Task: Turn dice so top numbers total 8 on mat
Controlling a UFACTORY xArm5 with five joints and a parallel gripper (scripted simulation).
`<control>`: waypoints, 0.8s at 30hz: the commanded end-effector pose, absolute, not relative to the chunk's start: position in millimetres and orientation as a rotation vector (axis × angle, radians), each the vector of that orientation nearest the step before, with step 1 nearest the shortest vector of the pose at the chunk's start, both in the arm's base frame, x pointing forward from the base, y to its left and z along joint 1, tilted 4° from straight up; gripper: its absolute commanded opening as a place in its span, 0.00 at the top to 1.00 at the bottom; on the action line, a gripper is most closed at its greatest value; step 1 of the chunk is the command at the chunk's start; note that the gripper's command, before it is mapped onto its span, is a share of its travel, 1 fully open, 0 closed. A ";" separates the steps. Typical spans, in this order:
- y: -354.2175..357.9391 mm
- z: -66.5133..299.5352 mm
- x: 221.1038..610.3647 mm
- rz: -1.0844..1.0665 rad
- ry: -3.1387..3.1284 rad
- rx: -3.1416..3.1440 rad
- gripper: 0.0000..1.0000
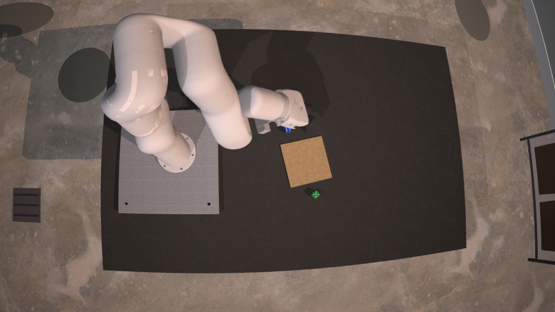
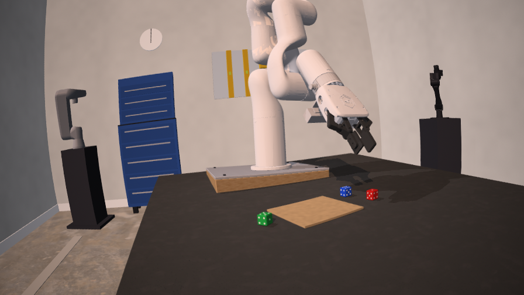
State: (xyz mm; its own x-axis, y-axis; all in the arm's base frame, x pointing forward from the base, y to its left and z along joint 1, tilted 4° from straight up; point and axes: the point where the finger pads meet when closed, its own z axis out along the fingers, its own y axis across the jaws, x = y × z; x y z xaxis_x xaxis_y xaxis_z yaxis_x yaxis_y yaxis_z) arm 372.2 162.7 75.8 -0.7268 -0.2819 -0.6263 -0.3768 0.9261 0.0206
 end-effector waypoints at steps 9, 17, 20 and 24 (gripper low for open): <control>170.5 84.4 391.1 0.100 2.761 -0.554 0.64; 173.8 89.0 399.1 0.054 2.908 -0.600 0.64; 175.5 92.0 403.4 0.026 2.994 -0.627 0.64; 177.1 93.7 407.3 0.004 3.061 -0.650 0.64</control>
State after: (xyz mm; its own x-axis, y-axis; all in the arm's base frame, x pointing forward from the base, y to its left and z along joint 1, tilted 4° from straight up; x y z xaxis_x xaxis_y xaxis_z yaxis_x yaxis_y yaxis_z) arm 400.1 174.2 92.0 -0.9085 -0.3964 -0.1323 -0.3999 0.9166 -0.0001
